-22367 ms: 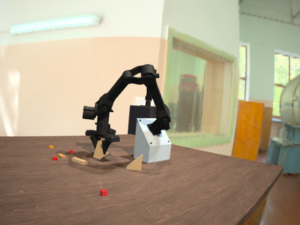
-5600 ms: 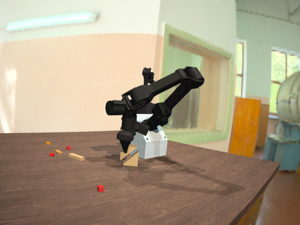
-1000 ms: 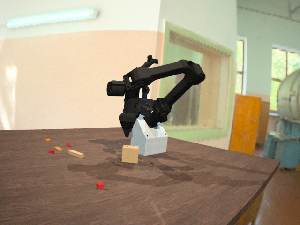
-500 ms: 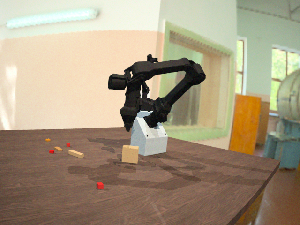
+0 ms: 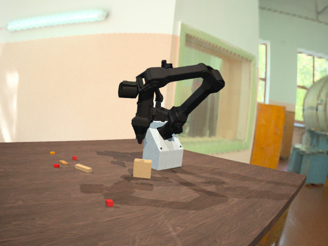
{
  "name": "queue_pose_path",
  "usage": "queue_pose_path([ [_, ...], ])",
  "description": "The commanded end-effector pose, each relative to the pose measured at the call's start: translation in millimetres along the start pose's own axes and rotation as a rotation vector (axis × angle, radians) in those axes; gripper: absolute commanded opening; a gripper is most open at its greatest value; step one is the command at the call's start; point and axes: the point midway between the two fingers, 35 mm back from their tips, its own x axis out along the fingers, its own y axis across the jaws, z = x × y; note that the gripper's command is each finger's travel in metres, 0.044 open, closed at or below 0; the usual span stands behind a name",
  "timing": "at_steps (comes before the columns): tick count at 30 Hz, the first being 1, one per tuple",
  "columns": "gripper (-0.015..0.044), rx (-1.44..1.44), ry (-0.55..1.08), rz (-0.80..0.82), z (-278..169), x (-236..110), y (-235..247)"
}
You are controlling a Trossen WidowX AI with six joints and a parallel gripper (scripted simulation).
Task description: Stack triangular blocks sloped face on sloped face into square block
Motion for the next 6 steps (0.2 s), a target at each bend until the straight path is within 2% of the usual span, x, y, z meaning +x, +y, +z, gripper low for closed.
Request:
queue_pose_path([
  [1, 0.0440, 0.005, -0.001, 0.000, 0.0, 0.3, 0.5],
  [6, 0.0440, 0.005, -0.001, 0.000, 0.0, 0.3, 0.5],
])
